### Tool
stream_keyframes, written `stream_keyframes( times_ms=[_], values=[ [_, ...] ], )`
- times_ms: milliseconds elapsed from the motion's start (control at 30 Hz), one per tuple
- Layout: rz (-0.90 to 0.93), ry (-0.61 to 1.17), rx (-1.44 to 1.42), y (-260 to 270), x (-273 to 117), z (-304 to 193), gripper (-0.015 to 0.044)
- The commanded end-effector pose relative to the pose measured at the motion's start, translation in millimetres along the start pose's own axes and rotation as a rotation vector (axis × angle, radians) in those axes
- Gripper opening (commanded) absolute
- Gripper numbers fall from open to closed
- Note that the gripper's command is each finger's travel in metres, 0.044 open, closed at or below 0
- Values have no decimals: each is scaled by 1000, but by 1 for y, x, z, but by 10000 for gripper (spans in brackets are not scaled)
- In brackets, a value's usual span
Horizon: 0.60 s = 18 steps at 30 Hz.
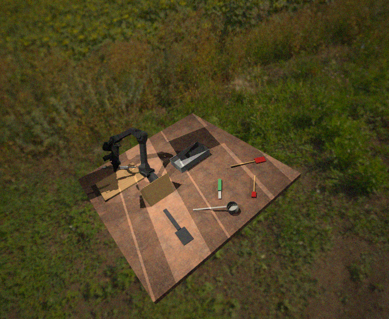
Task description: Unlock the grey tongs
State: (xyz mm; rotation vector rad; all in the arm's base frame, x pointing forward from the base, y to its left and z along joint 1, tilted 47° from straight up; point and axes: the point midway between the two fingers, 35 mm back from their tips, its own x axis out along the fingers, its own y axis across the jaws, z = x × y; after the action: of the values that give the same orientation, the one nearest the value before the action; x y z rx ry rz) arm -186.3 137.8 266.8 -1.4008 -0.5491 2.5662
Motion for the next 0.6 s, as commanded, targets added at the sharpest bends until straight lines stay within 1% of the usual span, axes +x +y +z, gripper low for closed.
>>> stream_keyframes(
  times_ms=[0,567],
  values=[
    [-11,69,7,0,1,0,-150],
    [-145,344,-34,-5,0,2,-150]
  ],
)
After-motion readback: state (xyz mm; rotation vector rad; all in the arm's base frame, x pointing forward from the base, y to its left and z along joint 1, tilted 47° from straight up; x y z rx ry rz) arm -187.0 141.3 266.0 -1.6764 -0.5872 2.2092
